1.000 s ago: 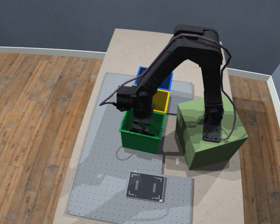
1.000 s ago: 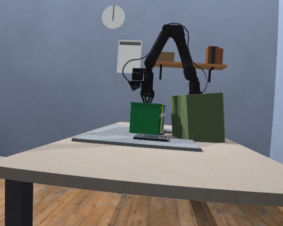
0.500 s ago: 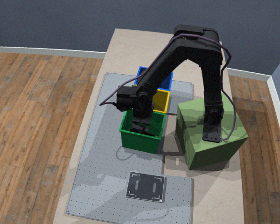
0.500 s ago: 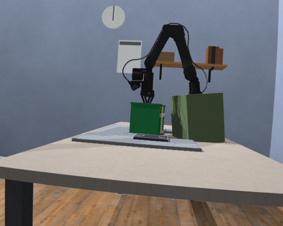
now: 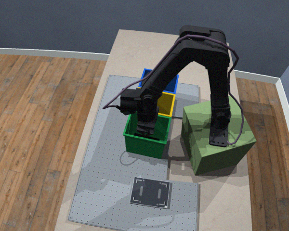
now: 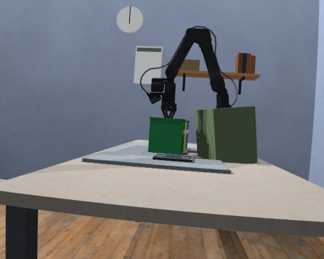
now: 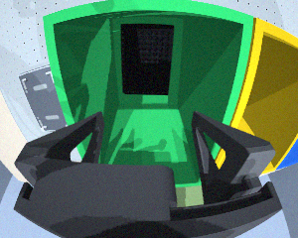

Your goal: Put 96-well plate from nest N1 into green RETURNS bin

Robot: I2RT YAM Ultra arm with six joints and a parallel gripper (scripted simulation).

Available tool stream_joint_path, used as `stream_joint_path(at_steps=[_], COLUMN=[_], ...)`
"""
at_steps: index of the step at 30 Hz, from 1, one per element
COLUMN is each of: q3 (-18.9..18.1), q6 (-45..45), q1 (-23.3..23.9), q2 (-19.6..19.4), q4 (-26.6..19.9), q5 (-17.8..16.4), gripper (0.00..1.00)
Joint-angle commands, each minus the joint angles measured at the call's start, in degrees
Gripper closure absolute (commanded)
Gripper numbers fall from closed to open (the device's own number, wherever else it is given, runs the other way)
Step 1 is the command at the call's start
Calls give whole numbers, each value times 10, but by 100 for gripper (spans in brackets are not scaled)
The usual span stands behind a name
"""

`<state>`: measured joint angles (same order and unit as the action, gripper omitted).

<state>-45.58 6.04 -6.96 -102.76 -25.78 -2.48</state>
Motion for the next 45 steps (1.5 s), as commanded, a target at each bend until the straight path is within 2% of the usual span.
stream_joint_path(at_steps=[1,34,39,45], q3=[-4,-4,-5,-26], q6=[1,1,-1,-3], q1=[1,1,1,5], q2=[6,6,34,51], q4=[1,1,-13,-50], q5=[-1,-1,-5,-5], gripper=[18,18,18,18])
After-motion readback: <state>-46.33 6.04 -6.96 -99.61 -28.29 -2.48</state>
